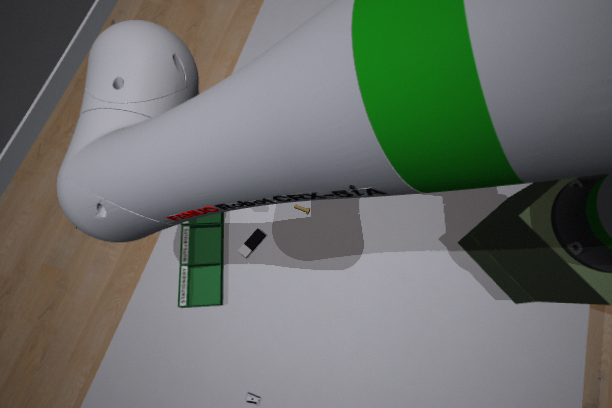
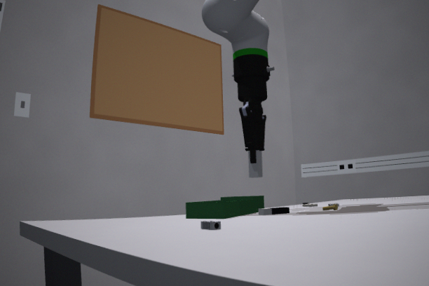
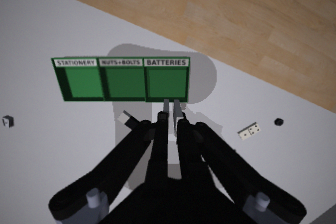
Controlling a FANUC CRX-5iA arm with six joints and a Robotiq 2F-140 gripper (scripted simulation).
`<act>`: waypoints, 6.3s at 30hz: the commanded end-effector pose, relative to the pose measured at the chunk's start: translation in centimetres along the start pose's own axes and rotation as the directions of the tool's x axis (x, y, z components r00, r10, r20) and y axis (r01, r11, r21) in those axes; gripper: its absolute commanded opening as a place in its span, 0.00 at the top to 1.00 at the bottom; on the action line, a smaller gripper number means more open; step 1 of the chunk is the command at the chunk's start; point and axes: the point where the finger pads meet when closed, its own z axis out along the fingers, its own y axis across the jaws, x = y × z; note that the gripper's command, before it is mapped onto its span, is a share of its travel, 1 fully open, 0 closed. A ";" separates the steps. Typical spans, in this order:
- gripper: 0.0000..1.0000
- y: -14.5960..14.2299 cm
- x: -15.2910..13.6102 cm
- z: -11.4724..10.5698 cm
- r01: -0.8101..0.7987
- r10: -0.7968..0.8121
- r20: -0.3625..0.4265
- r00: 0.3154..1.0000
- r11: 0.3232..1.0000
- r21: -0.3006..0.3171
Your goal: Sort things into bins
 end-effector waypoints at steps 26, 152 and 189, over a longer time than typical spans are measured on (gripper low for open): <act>0.85 -0.4 3.3 6.2 0.000 0.000 0.003 1.000 1.000 0.001; 0.85 -8.8 3.0 6.8 0.000 0.000 0.003 1.000 1.000 0.001; 0.85 -8.8 3.0 6.9 0.000 0.000 0.003 1.000 1.000 0.001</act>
